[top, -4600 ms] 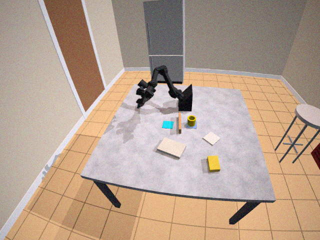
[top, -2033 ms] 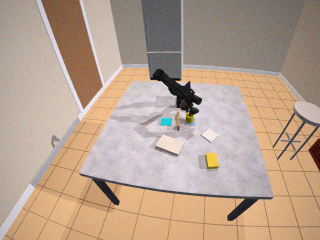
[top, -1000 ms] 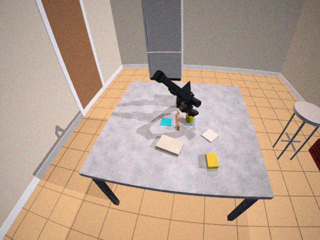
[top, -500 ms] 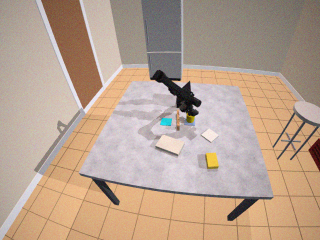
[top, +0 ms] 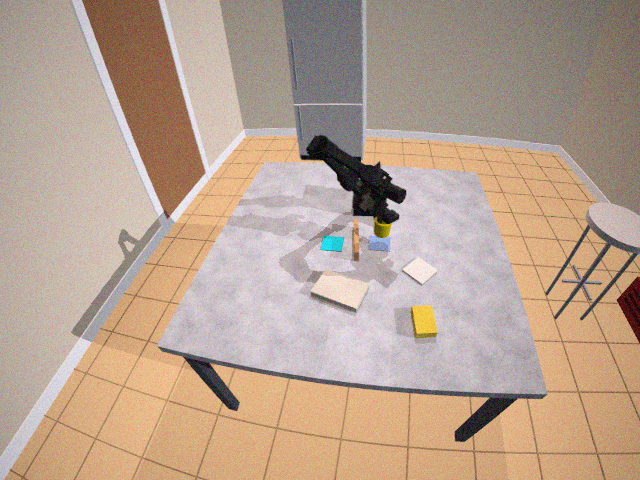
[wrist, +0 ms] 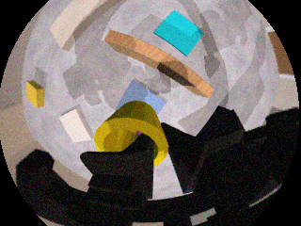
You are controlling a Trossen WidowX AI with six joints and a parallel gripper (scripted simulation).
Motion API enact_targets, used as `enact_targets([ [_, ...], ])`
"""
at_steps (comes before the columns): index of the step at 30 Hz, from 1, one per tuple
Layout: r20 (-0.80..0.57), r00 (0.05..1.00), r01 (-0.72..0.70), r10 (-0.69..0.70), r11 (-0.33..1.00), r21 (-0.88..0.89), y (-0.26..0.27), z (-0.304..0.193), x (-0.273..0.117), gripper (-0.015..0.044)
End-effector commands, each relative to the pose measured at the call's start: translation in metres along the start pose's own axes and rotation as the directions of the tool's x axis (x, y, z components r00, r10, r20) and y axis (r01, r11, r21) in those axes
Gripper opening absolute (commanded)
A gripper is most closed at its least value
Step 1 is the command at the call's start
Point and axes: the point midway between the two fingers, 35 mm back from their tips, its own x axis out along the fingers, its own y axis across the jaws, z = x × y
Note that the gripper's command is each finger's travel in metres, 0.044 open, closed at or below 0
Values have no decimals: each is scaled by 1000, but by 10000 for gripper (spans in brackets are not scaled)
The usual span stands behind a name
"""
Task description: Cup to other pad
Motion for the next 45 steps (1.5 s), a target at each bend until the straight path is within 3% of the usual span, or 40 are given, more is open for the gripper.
enact_targets([
  [1,-4,1000,-4,4,1000,7,0,0,-16,0],
  [26,3,1000,-3,3,1000,1,0,1,-23,0],
  [45,-1,1000,-2,2,1000,5,-19,30,-24,0],
])
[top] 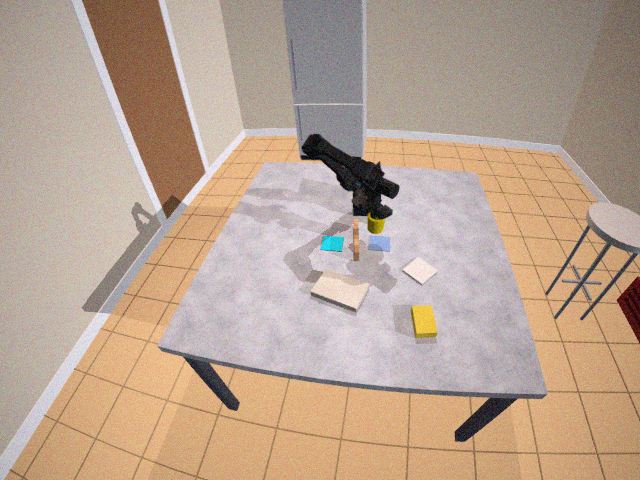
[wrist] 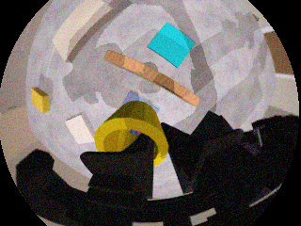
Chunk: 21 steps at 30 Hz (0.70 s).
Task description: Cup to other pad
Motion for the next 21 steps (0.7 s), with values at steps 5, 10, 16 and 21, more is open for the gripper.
enact_targets([
  [5,5,1000,-2,2,1000,-3,-10,15,-1,0],
  [10,5,1000,-1,1,1000,-2,-15,23,-1,0],
  [16,5,1000,-1,1,1000,-2,-22,34,-2,0],
  [21,5,1000,0,0,1000,-2,-28,42,-2,0],
])
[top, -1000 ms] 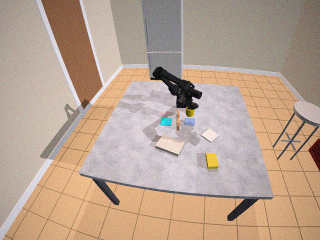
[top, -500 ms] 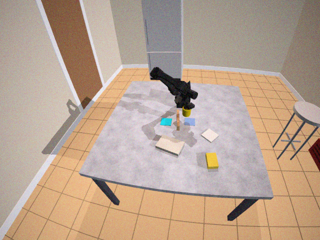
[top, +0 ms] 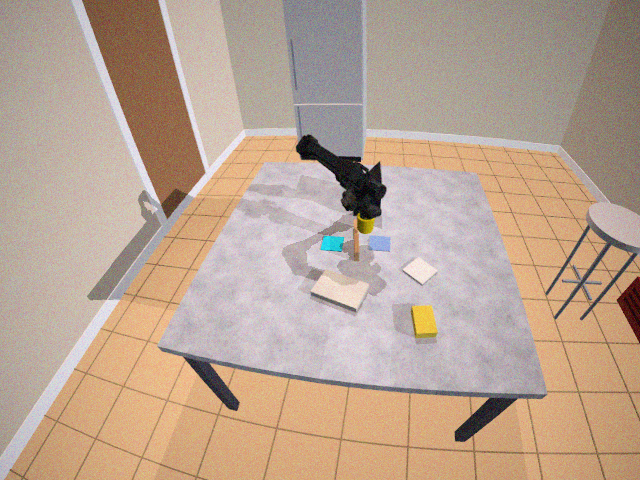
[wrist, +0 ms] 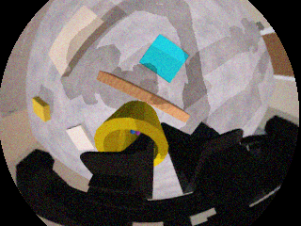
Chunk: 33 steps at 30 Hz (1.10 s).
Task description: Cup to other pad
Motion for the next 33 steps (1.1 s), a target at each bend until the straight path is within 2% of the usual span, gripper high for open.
enact_targets([
  [1,5,1000,-2,2,1000,-3,-6,9,-1,0],
  [33,7,1000,0,0,1000,-3,-46,67,-3,0],
])
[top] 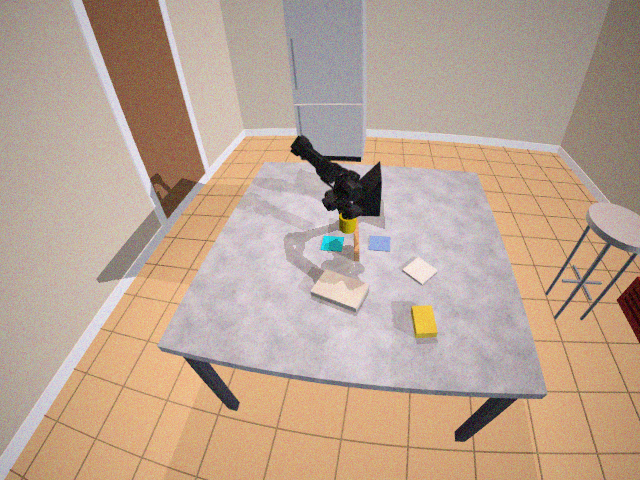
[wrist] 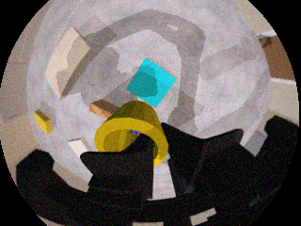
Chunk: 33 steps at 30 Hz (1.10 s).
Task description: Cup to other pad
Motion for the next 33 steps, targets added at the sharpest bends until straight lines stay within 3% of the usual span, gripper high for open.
enact_targets([
  [1,6,1000,-3,3,1000,-1,-7,10,-1,0],
  [19,8,1000,-1,1,1000,0,-35,47,-3,0],
  [33,8,1000,-2,2,1000,0,-34,48,9,0],
])
